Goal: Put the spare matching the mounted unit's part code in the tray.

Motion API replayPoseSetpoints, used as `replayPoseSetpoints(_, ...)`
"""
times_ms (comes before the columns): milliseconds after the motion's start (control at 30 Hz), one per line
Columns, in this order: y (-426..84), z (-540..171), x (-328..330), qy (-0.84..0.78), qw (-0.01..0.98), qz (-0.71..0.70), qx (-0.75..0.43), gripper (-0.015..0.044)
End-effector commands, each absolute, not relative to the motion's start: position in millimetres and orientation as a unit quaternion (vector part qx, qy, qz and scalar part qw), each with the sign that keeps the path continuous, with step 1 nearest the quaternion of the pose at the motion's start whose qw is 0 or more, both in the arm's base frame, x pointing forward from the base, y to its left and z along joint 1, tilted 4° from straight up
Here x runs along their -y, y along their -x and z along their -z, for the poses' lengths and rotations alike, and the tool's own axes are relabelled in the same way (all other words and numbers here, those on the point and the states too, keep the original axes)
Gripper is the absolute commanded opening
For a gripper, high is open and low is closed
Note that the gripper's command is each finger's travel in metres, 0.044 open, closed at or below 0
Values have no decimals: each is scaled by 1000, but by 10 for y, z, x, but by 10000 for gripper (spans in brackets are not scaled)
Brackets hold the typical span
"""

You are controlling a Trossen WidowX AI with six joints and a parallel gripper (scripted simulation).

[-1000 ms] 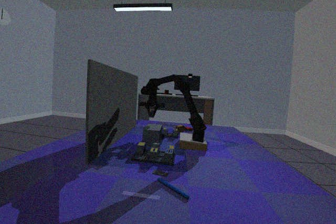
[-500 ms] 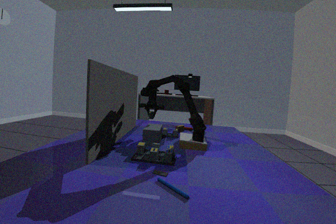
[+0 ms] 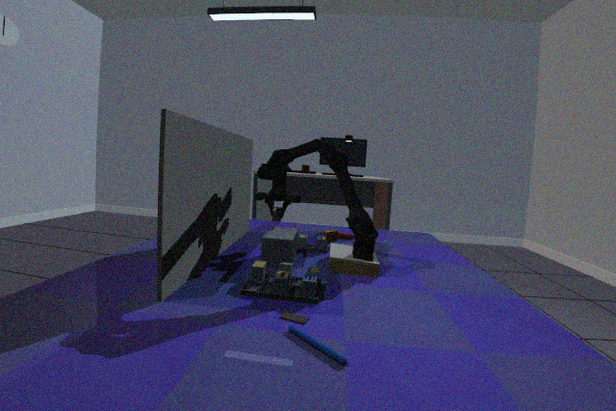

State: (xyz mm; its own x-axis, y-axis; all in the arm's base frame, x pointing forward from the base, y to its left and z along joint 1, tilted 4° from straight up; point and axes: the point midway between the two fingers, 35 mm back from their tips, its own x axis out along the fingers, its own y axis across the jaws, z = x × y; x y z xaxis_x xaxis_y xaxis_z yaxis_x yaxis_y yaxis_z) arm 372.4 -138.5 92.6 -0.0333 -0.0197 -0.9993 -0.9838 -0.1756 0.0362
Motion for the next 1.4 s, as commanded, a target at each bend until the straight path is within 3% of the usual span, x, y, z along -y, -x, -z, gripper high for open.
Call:
replayPoseSetpoints(0,-3721,-888,1391,539,438,-548,-466,0)
replayPoseSetpoints(1367,-3709,-567,1398,539,438,-548,-466,0)
